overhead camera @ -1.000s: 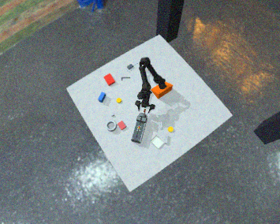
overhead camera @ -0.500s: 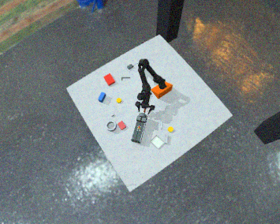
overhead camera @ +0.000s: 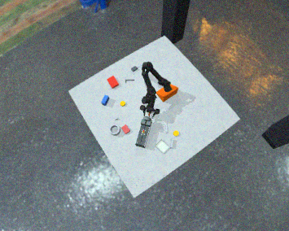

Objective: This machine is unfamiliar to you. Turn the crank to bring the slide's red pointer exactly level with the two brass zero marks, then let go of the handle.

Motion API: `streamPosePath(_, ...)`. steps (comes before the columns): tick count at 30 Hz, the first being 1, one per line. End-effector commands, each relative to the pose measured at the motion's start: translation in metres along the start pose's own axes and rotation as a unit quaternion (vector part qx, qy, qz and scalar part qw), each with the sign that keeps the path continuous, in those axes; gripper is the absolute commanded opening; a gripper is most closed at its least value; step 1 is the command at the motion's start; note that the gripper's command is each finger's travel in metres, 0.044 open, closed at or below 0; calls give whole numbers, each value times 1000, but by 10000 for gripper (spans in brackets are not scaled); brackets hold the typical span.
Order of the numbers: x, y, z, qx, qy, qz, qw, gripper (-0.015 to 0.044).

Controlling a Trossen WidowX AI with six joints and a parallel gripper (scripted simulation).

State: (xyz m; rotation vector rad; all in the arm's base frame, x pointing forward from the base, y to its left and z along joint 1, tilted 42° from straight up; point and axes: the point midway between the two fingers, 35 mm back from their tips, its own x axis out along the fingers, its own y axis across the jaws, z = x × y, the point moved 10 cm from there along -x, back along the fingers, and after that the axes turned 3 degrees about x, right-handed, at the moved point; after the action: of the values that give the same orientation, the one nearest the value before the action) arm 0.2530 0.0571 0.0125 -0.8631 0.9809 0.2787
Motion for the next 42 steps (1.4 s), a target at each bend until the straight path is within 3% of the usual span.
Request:
streamPosePath(1,1,2,-3,-4,4,4,1000,282)
streamPosePath(12,1,2,-3,-4,4,4,1000,0)
streamPosePath(42,2,-11,-1,-5,4,4,1000,0)
